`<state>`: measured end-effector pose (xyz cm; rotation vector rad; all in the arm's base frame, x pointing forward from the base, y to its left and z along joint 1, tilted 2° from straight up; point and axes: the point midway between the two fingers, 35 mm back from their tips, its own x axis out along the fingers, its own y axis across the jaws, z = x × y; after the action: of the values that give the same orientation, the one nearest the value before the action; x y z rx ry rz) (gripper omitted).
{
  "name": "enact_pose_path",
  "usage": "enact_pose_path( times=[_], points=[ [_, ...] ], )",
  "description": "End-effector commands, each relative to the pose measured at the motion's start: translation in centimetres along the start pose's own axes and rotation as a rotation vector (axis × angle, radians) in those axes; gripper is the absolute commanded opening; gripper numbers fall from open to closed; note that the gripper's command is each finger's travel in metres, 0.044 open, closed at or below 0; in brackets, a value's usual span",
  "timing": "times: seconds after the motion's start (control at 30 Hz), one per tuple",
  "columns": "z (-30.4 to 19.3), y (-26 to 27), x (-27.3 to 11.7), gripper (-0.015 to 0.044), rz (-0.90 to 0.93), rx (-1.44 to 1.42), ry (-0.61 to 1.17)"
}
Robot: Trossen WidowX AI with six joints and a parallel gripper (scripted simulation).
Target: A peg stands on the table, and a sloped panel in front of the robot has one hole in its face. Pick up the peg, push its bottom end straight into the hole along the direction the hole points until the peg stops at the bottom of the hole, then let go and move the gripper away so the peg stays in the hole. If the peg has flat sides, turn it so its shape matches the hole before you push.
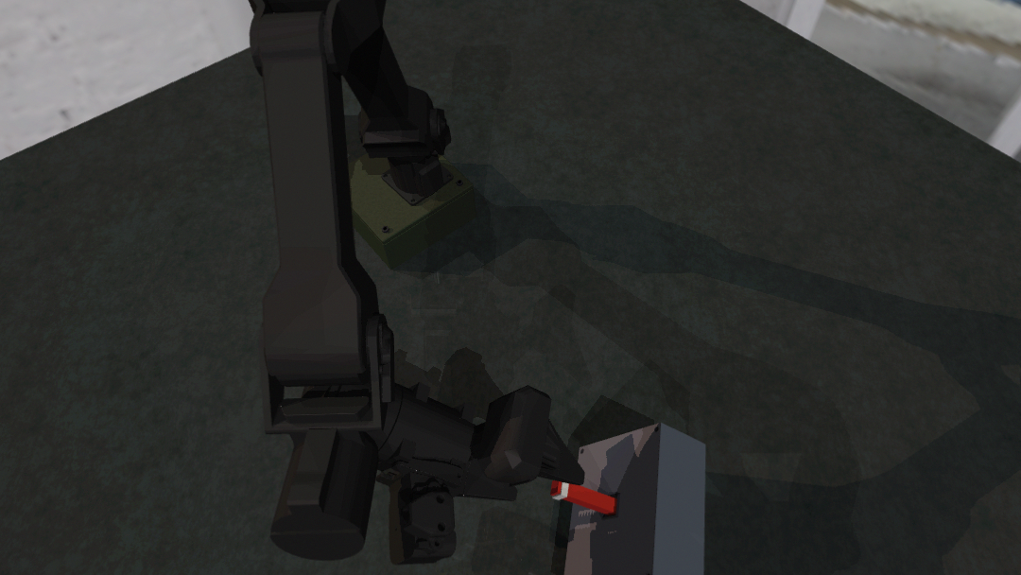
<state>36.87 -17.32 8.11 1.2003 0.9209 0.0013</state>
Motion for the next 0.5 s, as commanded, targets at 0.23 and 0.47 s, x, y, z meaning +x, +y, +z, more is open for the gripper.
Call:
enact_pose_path(
  times=[0.23, 0.47],
  points=[
    [0.2, 0.0, -2.3, 0.044, 0.004, -0.006, -0.004],
    [0.1, -0.2, -3.6, 0.044, 0.004, -0.003, -0.003]
  ],
)
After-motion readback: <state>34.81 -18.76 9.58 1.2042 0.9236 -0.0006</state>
